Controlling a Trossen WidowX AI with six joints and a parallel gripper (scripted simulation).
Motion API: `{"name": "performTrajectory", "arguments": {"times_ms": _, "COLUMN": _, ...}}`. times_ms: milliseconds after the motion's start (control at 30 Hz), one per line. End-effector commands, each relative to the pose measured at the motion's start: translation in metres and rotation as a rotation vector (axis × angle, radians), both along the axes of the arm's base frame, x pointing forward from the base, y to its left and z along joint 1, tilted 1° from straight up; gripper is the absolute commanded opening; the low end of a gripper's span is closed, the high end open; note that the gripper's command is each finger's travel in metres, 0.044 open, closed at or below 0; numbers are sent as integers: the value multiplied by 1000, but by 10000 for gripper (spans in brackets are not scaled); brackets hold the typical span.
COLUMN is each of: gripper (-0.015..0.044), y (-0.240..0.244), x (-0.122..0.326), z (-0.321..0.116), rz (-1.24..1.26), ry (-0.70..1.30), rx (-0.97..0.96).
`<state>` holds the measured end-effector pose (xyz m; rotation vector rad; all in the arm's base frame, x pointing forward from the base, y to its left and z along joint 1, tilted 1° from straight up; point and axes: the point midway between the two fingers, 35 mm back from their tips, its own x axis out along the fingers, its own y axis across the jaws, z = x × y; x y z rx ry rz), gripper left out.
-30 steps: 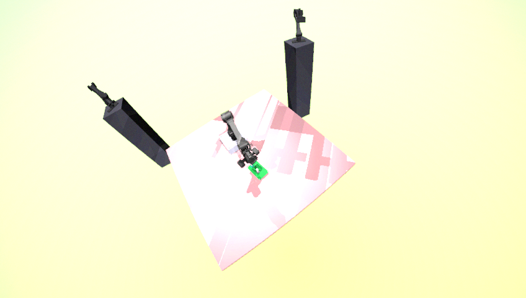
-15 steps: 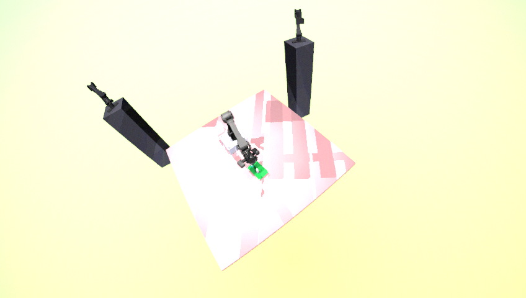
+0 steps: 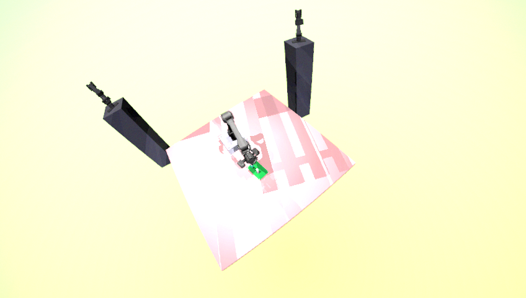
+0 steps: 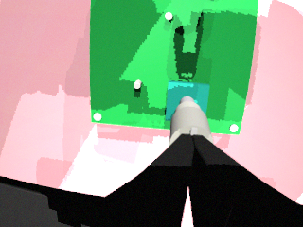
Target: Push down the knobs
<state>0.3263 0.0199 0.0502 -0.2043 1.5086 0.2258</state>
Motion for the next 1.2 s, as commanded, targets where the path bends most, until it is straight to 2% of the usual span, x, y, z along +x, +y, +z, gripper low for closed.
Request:
{"name": "performTrajectory", "arguments": {"times_ms": 0, "gripper": 0, "y": -1, "x": 0, "z": 0, "rz": 2, "ry": 1, "rx": -4}}
{"name": "performTrajectory", "arguments": {"times_ms": 1167, "gripper": 0, "y": 0, "x": 0, "z": -6, "rz": 2, "ry": 1, "rx": -4}}
